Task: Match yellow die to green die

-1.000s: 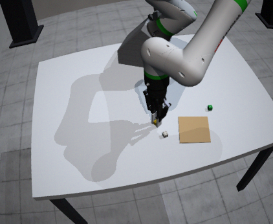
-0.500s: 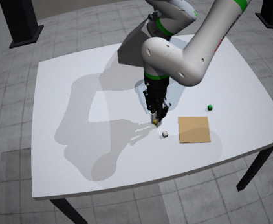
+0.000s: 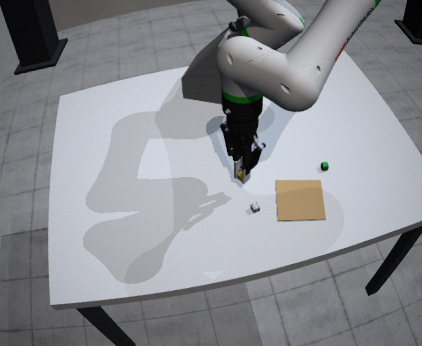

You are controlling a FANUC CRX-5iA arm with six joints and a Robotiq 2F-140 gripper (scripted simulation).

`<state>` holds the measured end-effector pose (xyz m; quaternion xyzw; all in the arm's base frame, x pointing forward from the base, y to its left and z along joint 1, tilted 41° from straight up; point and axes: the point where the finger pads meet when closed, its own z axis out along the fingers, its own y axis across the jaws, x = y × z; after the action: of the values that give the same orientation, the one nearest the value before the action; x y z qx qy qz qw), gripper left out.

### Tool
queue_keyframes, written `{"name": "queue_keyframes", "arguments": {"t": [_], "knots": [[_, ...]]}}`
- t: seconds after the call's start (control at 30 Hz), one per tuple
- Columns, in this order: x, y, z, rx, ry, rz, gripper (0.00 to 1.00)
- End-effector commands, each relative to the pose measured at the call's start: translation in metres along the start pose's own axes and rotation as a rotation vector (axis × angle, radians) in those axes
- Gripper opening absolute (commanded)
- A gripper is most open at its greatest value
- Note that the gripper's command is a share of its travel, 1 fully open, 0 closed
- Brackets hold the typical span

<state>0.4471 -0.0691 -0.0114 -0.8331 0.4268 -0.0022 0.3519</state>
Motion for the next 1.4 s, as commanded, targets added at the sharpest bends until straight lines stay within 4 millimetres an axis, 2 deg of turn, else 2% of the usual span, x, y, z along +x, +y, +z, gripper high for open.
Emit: {"name": "queue_keyframes", "arguments": {"t": [0.0,0.1,0.2,0.7,0.83,0.97,1.07,1.13,1.37], "knots": [[0.0,0.0,-0.022,0.001,0.0,0.0,0.09],[0.0,0.0,-0.036,0.001,0.0,0.0,0.09],[0.0,0.0,-0.042,0.001,0.0,0.0,0.09],[-0.001,-0.002,-0.043,0.0,0.0,0.024,0.09],[-0.003,-0.009,-0.043,-0.001,0.0,0.121,0.09],[-0.008,-0.022,-0.043,-0.004,0.002,0.291,0.09],[-0.009,-0.023,-0.043,-0.004,0.002,0.311,0.09],[-0.013,-0.032,-0.043,-0.005,0.003,0.434,0.09],[-0.02,-0.047,-0.043,-0.006,0.005,0.648,0.09]]}}
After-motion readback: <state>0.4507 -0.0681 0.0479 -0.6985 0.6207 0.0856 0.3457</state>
